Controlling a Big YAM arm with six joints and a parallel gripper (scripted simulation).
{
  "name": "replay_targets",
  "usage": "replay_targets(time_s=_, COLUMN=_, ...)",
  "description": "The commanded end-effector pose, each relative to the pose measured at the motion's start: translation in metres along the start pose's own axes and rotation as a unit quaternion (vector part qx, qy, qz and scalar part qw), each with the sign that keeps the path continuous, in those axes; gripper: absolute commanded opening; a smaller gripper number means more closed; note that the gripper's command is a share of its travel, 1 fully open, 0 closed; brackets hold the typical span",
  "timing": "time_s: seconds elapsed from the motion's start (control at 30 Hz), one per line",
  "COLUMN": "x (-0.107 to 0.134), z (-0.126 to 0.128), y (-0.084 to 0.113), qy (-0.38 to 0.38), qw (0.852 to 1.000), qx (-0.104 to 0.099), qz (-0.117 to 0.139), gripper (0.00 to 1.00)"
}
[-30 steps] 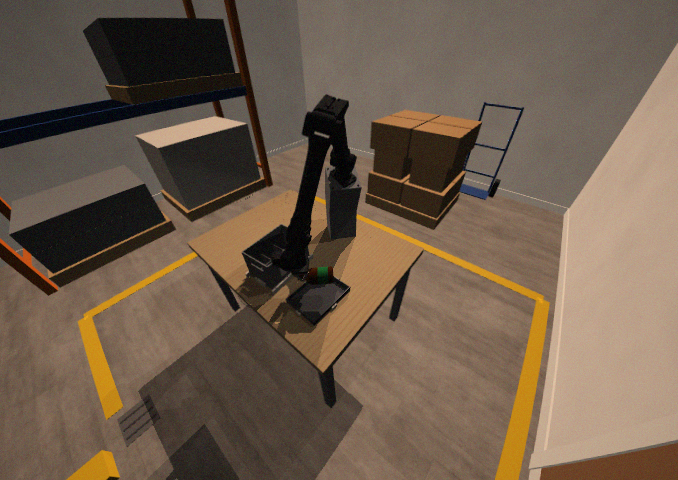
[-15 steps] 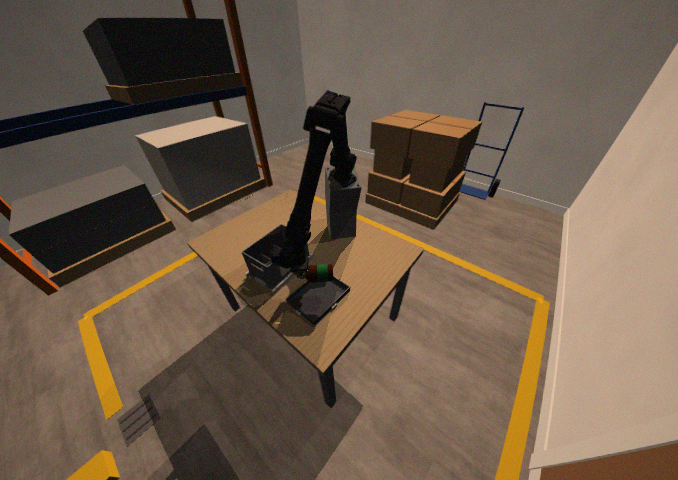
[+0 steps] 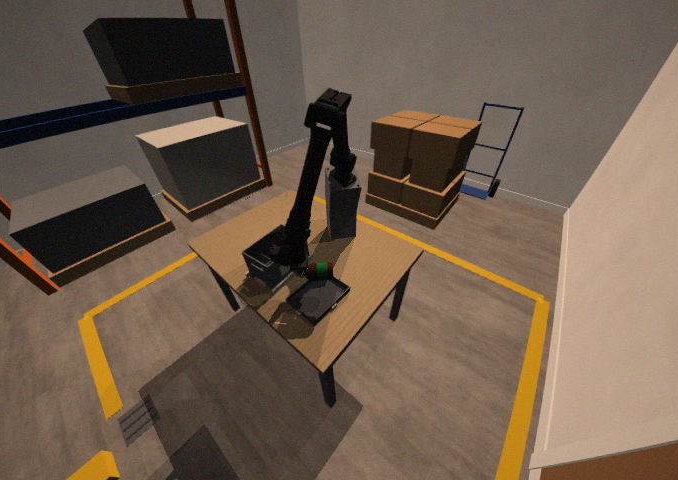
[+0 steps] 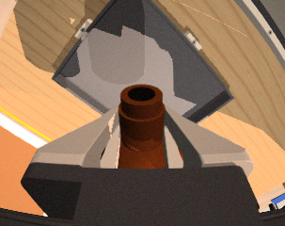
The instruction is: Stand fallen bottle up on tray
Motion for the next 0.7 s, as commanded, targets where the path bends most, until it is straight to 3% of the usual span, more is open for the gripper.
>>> replay_targets(time_s=0.0, x=-0.0088, z=0.0039, y=0.0201, qy=-0.002, qw=1.000, qx=-0.012, qz=-0.005, gripper=0.00)
replay_targets(time_s=0.67, x=-0.0092, z=0.0051, y=0.0249, qy=-0.002, qw=1.000, qx=-0.014, qz=-0.005, gripper=0.00)
Point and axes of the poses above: the point where the finger pads meet when closed, its own y axis back along the fingers, its own z axis across the jaws, x = y × z, the point moved 10 cm from there along y, back along the fingers, and after that the axes turned 4 degrees about -y, right-handed, at the moved point
